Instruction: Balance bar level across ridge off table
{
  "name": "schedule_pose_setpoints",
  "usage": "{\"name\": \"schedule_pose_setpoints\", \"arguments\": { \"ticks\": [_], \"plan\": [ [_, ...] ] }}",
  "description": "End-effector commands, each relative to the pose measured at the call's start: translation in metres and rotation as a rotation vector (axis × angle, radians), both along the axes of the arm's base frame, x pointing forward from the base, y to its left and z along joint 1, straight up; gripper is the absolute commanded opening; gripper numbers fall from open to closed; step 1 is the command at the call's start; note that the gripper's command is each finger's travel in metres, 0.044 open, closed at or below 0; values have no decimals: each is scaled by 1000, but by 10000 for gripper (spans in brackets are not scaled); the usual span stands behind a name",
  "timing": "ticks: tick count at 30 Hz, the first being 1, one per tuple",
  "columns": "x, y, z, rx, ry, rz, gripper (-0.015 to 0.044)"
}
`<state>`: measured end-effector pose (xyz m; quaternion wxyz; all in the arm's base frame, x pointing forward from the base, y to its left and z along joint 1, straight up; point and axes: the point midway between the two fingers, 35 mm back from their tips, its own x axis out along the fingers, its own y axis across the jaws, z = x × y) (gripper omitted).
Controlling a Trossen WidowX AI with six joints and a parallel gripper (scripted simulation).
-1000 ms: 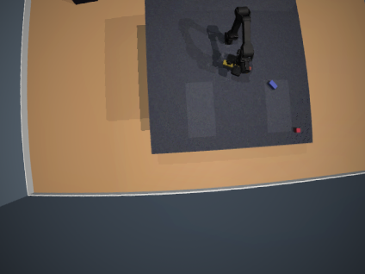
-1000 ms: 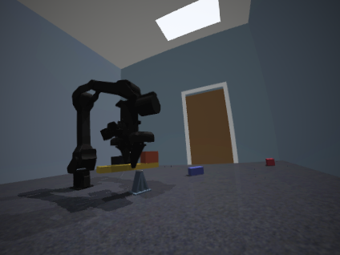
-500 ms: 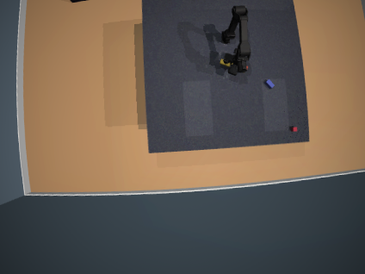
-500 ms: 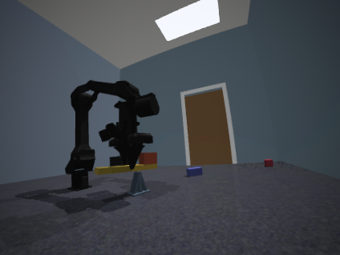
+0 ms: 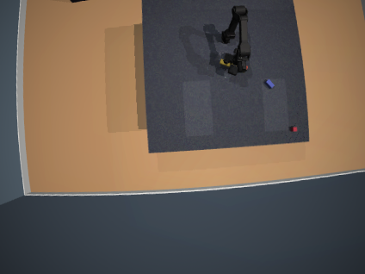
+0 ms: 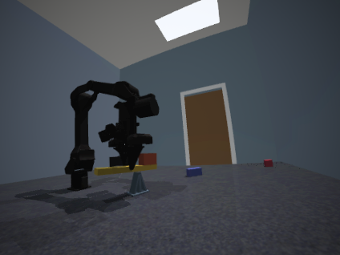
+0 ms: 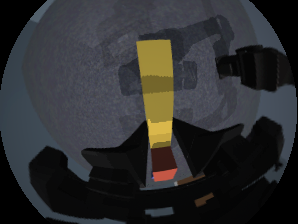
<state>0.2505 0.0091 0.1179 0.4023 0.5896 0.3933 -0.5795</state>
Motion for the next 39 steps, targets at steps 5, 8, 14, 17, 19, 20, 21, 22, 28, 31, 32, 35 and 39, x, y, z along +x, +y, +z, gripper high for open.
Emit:
{"name": "schedule_pose_setpoints", "arguments": {
  "ticks": [5, 8, 14, 17, 19, 20, 21, 22, 28, 31, 32, 35, 39],
  "plan": [
    [0, 1, -1, 3, -2, 4, 0],
    [0, 1, -1, 3, -2, 4, 0],
    [0, 1, -1, 3, -2, 4, 0],
    [0, 1, -2, 3, -2, 4, 0],
    [0, 1, -2, 3, -2, 4, 0],
    [0, 1, -2, 3, -2, 4, 0],
    [0, 1, -2, 3, -2, 4, 0],
    [0, 1, -2, 3, -2, 4, 0],
    [0, 1, -3, 3, -2, 4, 0],
    [0, 1, -3, 3, -2, 4, 0],
    [0, 1, -3, 3, -2, 4, 0],
    [0, 1, -3, 3, -2, 4, 0],
    [0, 1, -4, 3, -2, 4, 0]
  ]
}}
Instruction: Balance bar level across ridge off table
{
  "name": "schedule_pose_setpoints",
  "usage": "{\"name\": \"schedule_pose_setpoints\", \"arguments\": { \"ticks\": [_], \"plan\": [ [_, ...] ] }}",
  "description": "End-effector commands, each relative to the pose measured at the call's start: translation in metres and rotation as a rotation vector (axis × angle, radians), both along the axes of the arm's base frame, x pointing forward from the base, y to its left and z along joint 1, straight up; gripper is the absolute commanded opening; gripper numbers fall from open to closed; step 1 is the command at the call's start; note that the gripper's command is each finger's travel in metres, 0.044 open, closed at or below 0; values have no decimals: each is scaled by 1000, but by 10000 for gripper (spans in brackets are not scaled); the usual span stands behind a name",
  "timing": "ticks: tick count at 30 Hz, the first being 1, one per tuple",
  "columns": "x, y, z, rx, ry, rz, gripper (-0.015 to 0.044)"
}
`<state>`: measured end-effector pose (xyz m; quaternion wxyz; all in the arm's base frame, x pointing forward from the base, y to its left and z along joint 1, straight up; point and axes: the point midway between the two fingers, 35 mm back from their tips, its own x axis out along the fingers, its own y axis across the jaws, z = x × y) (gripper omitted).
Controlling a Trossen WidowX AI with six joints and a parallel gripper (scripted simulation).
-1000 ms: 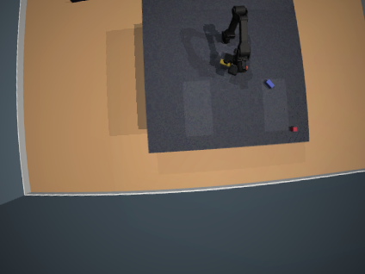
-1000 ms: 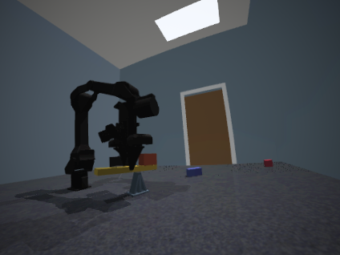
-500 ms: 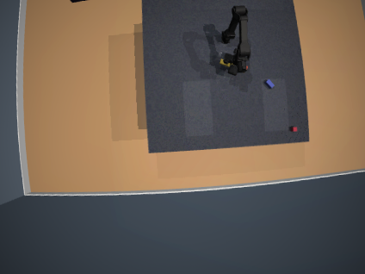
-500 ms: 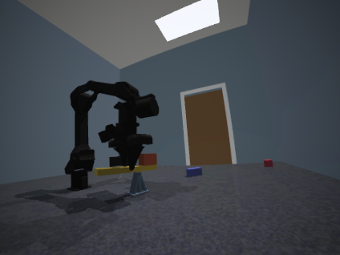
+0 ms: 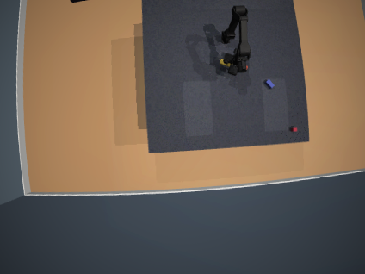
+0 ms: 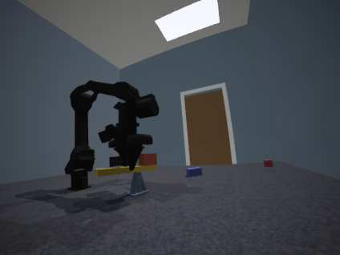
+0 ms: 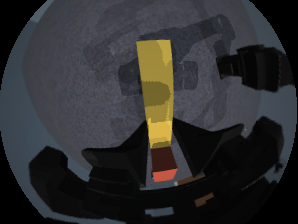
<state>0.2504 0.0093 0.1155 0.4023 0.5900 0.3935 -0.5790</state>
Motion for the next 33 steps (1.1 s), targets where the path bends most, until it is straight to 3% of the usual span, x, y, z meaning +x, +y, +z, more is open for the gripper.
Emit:
{"name": "schedule_pose_setpoints", "arguments": {
  "ticks": [1, 33],
  "plan": [
    [0, 0, -1, 2, -1, 4, 0],
    [0, 0, -4, 2, -1, 4, 0]
  ]
}}
